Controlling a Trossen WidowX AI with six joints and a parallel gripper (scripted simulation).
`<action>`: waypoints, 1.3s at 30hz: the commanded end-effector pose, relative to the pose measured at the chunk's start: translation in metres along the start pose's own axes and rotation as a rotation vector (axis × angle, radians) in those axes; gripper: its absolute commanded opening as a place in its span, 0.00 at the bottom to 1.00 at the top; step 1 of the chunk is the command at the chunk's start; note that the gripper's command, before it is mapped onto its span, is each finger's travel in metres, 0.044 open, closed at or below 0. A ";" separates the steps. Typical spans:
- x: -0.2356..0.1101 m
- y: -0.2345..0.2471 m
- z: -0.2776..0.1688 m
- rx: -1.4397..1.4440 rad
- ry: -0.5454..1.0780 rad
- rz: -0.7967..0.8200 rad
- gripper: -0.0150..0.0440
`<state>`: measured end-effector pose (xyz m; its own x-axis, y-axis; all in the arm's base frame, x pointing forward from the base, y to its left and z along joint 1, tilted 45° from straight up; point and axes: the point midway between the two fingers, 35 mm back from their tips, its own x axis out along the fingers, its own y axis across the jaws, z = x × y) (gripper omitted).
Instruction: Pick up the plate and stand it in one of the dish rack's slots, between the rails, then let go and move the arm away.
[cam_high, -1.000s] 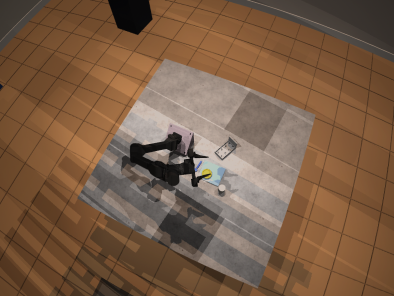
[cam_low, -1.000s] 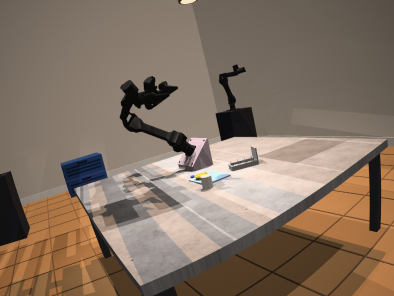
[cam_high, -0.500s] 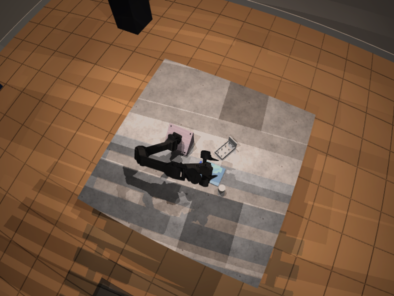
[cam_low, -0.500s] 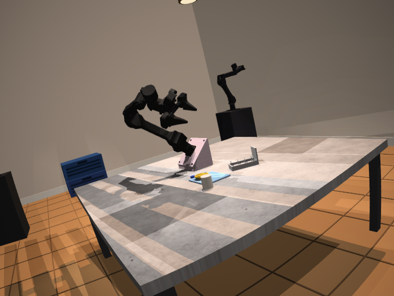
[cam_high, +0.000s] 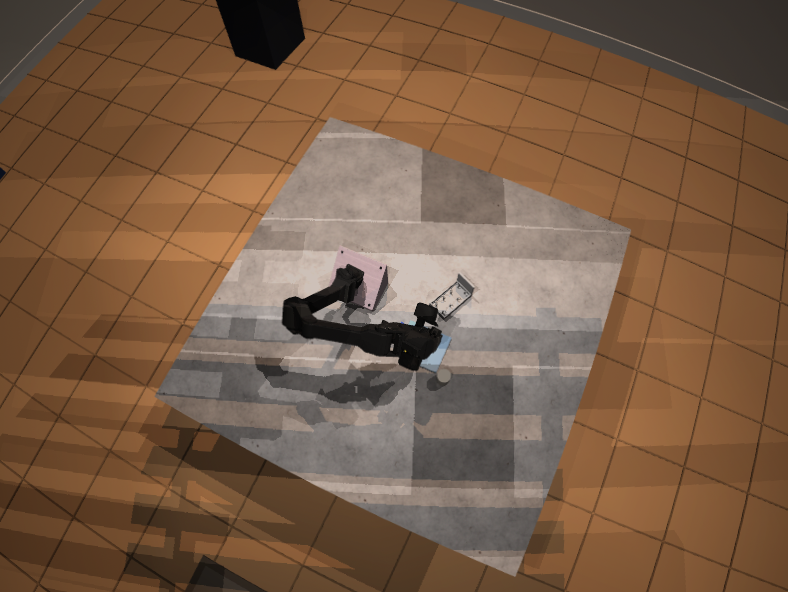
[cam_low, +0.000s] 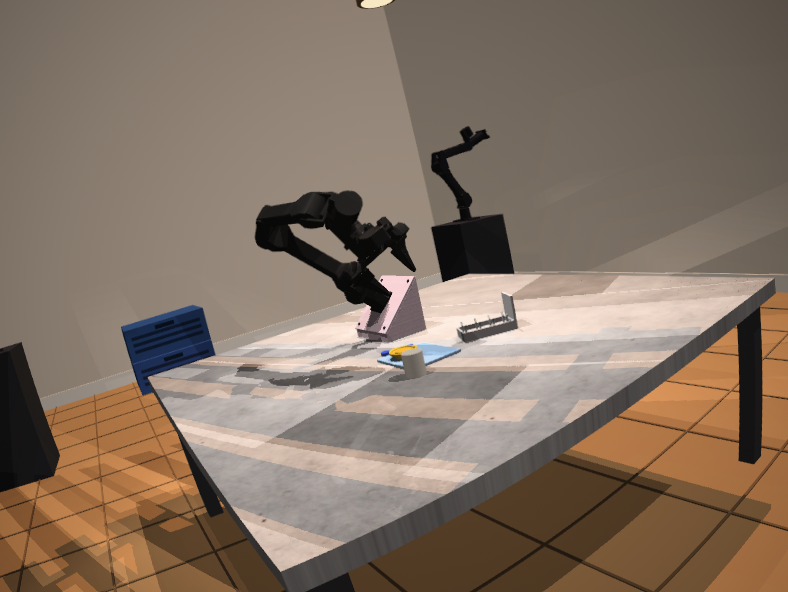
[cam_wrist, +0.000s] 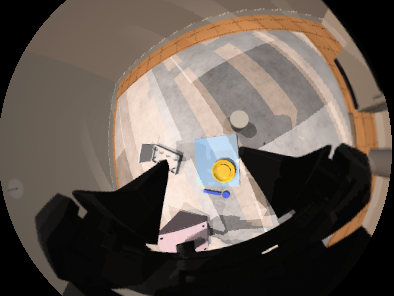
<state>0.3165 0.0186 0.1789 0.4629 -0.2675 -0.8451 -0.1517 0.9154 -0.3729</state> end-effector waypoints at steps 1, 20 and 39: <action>0.022 -0.004 -0.017 0.022 0.114 -0.080 0.93; 0.070 -0.028 -0.083 0.016 0.438 -0.419 0.93; 0.093 -0.038 -0.092 0.017 0.438 -0.417 0.93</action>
<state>0.2844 -0.0648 0.0840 0.0798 -0.6974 -0.7122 -0.0096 0.7139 -0.7001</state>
